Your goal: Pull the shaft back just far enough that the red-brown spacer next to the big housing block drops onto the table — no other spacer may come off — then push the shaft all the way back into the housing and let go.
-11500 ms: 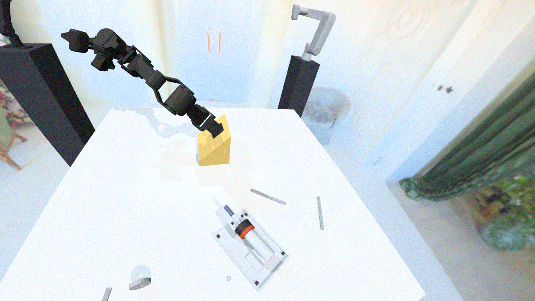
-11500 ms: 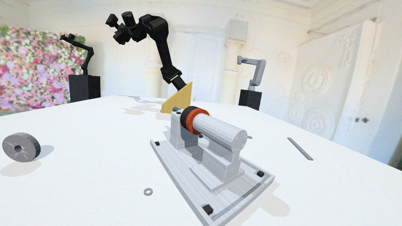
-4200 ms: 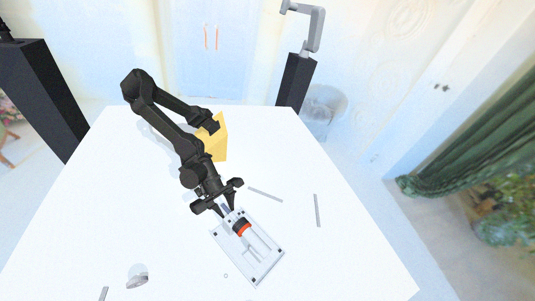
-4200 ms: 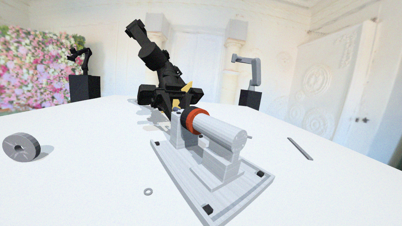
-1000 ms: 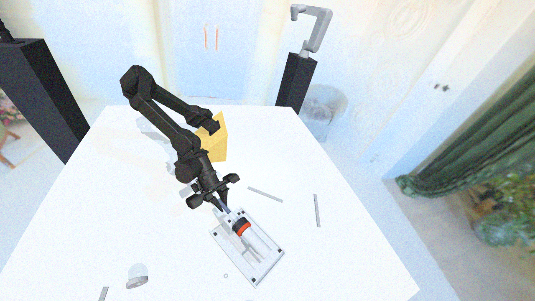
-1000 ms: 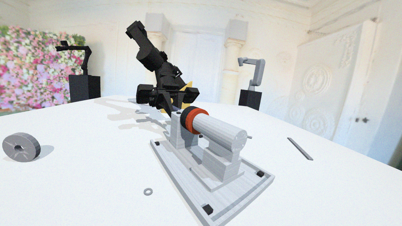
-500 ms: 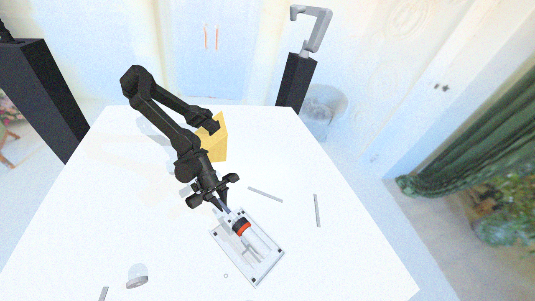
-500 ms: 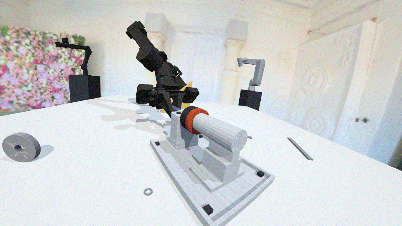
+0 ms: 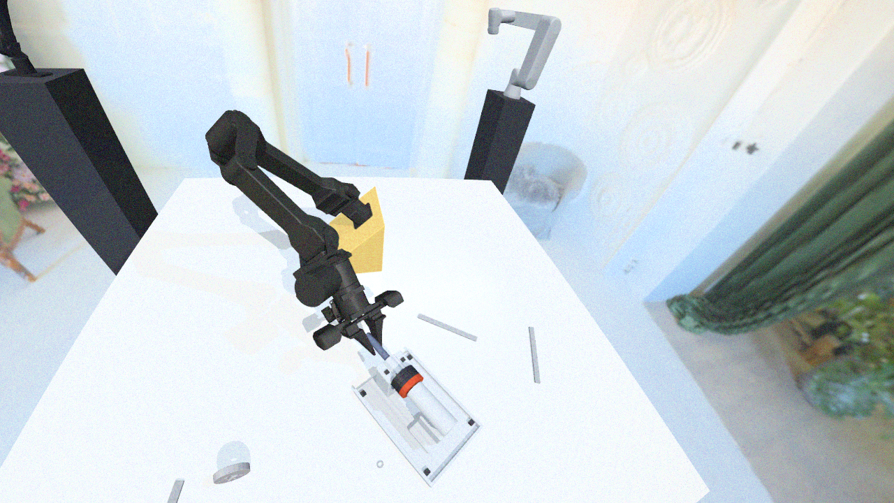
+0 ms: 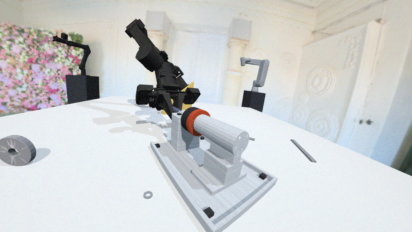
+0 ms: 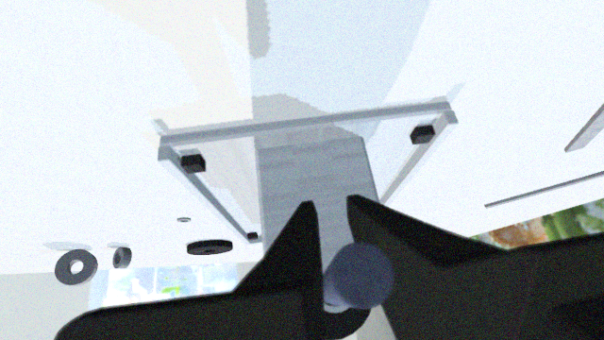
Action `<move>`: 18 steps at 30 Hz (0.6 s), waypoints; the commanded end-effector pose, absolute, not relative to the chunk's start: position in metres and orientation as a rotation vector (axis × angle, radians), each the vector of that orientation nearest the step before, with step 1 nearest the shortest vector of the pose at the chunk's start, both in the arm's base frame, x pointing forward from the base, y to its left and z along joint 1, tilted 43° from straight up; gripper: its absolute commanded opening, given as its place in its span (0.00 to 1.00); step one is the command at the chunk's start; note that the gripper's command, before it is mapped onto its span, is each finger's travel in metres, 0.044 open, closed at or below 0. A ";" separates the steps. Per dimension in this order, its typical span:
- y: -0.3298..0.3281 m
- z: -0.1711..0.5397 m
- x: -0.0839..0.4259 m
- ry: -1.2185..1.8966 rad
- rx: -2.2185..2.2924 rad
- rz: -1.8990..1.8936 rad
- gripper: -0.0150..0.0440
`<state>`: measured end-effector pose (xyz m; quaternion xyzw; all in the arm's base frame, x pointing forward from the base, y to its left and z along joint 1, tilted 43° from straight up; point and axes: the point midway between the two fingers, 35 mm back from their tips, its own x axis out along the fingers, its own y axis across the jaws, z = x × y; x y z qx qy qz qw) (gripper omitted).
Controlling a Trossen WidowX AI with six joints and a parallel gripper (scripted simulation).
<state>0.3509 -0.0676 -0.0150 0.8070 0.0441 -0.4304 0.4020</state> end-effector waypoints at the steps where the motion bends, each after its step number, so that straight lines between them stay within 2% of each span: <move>1: -0.068 -0.015 0.350 0.115 2.036 -1.087 0.25; 18: -0.068 -0.014 0.348 0.115 2.036 -1.087 0.25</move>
